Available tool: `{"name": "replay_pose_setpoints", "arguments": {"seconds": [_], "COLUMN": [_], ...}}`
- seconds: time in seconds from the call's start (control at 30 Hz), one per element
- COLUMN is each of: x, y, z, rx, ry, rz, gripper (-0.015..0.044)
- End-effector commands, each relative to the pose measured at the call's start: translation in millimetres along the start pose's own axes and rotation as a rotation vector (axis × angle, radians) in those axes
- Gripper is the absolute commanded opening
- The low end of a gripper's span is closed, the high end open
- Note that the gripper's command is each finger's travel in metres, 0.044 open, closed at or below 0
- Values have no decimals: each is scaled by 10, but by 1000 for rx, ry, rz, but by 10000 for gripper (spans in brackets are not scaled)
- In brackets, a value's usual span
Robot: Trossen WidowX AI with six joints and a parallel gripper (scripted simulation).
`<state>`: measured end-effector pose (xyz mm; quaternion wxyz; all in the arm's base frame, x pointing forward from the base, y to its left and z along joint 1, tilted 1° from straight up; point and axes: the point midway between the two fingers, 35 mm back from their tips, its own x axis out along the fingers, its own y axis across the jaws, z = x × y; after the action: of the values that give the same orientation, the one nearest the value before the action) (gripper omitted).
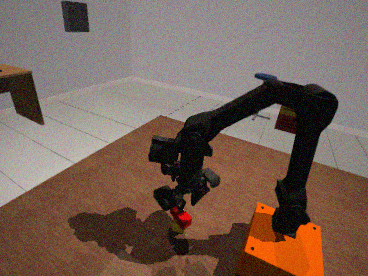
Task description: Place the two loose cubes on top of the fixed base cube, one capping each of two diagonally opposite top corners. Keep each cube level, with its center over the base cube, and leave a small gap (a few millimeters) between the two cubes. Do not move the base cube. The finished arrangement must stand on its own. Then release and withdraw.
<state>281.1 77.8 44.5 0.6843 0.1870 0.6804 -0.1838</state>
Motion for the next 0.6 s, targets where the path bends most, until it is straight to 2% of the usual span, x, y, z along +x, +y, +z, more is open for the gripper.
{"name": "replay_pose_setpoints", "arguments": {"seconds": [0.0,0.2,0.43,0.57], "x": [-81,-104,-114,-137], "y": [12,12,70,490], "z": [13,13,-50,-390], "rx": [-1,-1,0,0], "ry": [-6,-6,1,4], "rz": [6,6,1,5], "gripper": [205,205,389,400]}}
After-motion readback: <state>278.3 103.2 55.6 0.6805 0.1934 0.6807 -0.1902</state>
